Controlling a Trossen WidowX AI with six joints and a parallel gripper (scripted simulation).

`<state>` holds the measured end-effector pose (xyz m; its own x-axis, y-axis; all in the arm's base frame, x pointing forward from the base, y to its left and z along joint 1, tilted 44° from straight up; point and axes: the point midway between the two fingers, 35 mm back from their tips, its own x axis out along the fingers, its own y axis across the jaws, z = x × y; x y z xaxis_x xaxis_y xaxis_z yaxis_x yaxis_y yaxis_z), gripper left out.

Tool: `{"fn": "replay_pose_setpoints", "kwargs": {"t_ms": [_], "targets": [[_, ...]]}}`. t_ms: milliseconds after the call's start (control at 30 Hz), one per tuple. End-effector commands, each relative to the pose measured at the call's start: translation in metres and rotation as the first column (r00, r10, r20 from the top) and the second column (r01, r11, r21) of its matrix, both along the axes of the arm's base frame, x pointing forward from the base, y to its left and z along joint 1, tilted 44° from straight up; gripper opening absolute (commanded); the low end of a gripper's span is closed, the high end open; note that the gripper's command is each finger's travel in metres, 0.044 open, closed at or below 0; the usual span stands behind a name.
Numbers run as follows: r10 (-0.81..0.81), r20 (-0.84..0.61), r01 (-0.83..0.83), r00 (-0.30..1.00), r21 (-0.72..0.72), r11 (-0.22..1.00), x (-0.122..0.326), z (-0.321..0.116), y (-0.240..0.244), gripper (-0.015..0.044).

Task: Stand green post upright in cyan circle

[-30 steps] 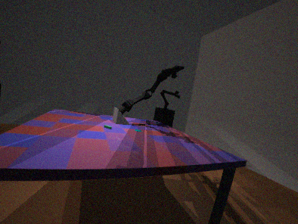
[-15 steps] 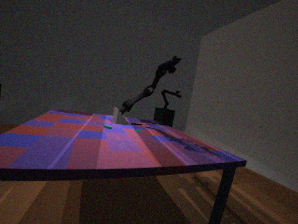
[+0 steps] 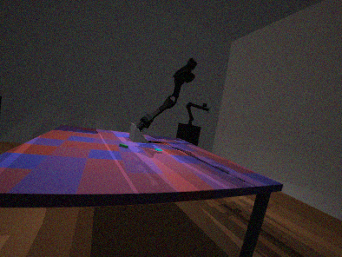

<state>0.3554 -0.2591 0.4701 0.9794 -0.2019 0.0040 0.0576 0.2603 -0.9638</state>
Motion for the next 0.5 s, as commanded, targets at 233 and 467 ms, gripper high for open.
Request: {"fn": "replay_pose_setpoints", "kwargs": {"t_ms": [233, 467], "targets": [[0.012, -0.275, 0.052, 0.961, 0.225, 0.973, 0.023, -0.127, -0.036, 0.0233], [0.06, -0.424, 0.103, 0.904, 0.35, 0.931, 0.023, -0.203, -0.044, 0.0233]]}}
